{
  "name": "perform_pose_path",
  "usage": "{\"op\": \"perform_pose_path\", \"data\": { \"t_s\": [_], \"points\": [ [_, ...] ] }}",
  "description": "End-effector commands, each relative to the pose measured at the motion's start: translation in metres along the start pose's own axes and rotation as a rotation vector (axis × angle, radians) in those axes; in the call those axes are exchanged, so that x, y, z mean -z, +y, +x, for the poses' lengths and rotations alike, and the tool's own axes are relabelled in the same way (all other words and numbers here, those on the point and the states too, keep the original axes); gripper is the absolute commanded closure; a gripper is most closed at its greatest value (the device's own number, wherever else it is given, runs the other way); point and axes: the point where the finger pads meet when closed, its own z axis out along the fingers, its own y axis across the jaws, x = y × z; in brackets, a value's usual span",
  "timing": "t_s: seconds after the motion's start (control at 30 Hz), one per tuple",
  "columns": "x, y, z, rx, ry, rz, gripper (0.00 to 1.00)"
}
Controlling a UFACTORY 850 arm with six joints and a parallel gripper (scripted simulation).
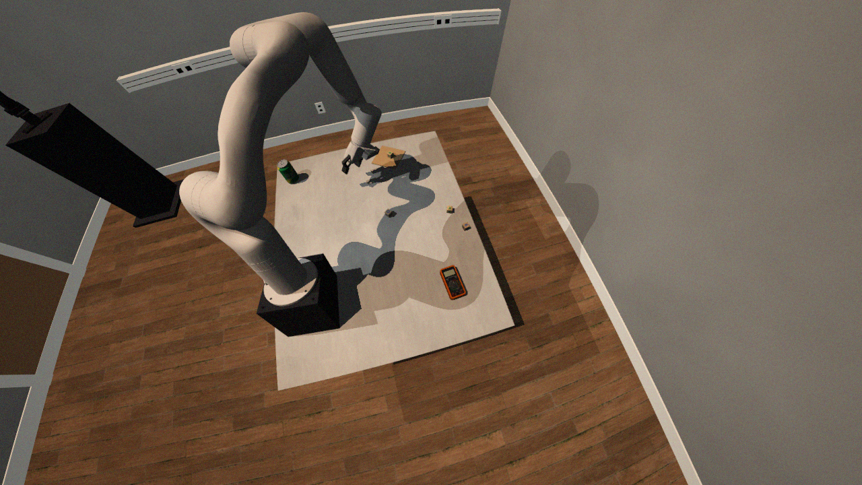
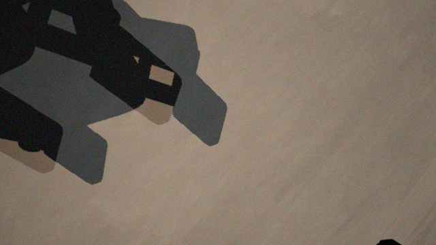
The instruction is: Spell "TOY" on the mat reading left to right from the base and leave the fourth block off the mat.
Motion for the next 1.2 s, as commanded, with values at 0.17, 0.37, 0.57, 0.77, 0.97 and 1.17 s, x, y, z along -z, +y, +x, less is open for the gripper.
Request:
{"op": "perform_pose_path", "data": {
  "t_s": [0.17,0.37,0.57,0.77,0.97,1.17],
  "points": [
    [0.038,-0.072,-0.001,0.079,0.209,0.141,0.0],
    [0.076,-0.126,-0.016,0.139,0.314,0.283,0.0],
    [0.093,-0.147,-0.026,0.165,0.349,0.347,0.0],
    [0.101,-0.156,-0.03,0.176,0.363,0.376,0.0],
    [0.101,-0.156,-0.03,0.176,0.363,0.376,0.0],
    [0.101,-0.156,-0.03,0.176,0.363,0.376,0.0]
  ]
}}
